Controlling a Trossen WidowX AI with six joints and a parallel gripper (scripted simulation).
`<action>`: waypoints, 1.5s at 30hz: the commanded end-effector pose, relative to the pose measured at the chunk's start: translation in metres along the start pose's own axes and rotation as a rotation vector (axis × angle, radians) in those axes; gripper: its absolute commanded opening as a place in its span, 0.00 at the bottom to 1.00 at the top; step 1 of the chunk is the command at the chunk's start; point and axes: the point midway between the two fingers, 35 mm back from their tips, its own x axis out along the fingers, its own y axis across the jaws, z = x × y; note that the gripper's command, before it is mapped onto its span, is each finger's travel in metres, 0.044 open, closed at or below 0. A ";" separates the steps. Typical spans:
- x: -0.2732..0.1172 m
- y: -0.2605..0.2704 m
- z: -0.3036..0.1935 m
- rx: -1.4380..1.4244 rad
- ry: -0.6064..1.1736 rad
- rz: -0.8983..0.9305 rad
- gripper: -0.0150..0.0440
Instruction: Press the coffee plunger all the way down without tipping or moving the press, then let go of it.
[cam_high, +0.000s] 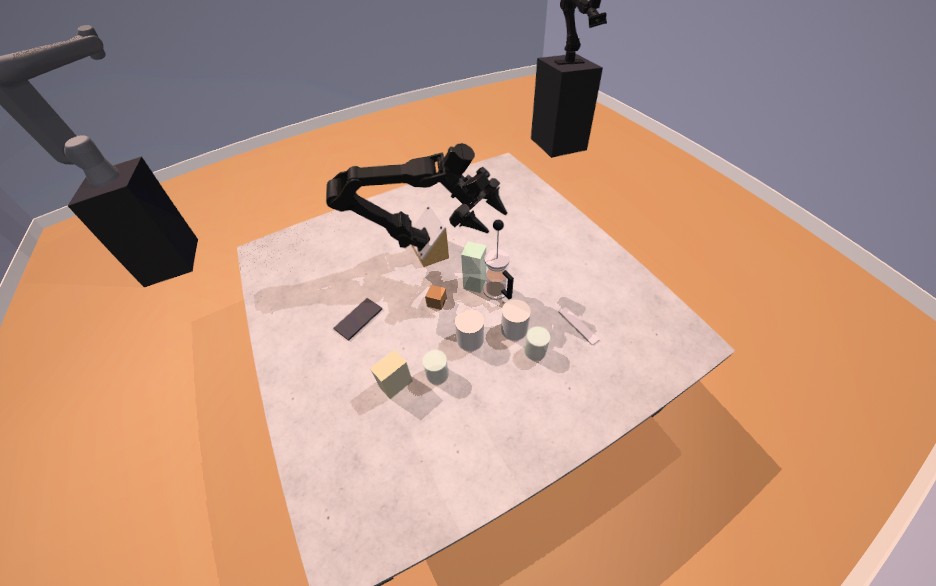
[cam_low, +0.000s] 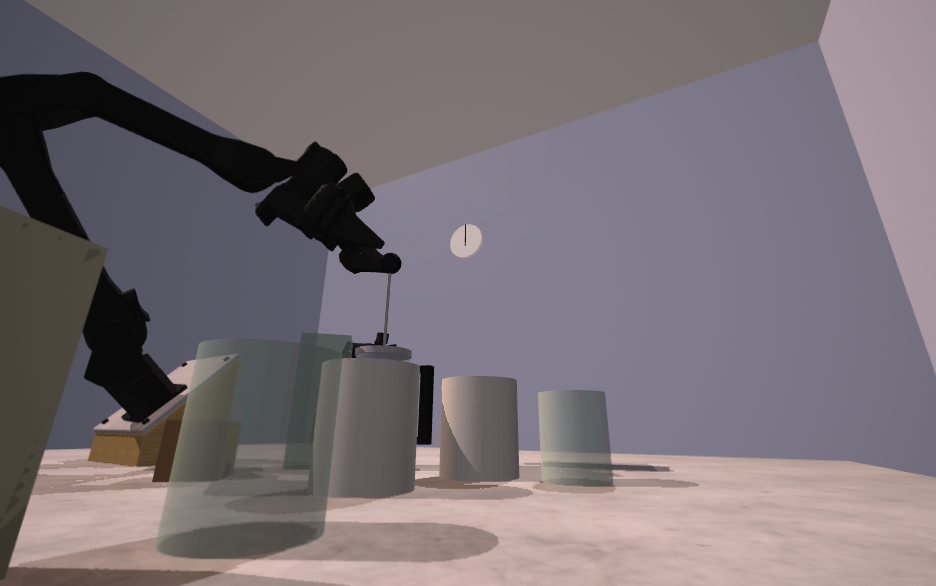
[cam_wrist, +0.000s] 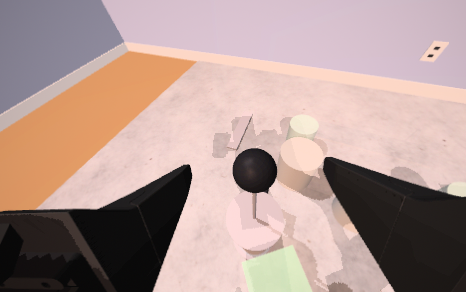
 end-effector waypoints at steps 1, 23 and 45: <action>0.007 0.001 0.000 -0.003 -0.001 0.004 1.00; 0.010 0.000 -0.001 -0.003 -0.001 0.003 0.47; 0.028 0.003 -0.021 -0.003 0.000 0.005 0.47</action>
